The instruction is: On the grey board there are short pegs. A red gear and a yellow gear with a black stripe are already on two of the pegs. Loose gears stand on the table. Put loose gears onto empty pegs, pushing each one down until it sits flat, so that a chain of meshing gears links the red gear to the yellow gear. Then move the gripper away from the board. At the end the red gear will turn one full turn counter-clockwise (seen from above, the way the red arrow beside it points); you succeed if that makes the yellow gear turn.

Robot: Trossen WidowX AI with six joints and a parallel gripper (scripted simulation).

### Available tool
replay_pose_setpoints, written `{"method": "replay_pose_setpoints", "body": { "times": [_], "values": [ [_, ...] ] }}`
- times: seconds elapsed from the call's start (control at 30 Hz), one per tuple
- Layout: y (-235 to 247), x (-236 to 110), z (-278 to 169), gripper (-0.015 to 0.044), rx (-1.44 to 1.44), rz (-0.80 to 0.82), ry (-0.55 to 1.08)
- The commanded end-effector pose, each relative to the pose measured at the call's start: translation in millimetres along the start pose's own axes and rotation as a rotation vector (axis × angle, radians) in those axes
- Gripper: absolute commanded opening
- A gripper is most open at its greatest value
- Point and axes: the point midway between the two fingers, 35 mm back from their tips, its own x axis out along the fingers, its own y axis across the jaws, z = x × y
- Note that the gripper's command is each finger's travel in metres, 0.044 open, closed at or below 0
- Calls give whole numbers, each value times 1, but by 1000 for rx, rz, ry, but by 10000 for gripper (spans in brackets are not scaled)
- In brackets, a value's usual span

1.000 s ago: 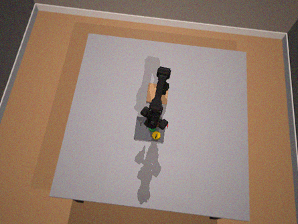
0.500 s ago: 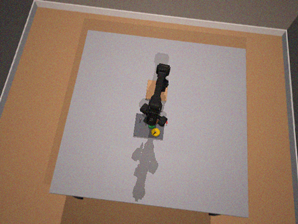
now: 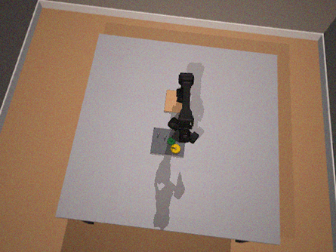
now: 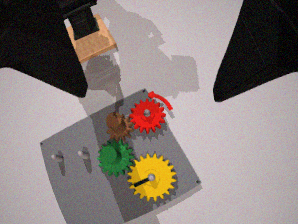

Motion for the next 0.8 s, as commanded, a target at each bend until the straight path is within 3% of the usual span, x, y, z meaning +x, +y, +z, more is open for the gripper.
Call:
{"method": "replay_pose_setpoints", "body": {
  "times": [0.0,0.43,0.77],
  "values": [
    [41,-7,-32,440,-8,1,1],
    [130,-34,-198,440,-8,7,12],
    [131,-35,-207,440,-8,8,12]
  ]
}}
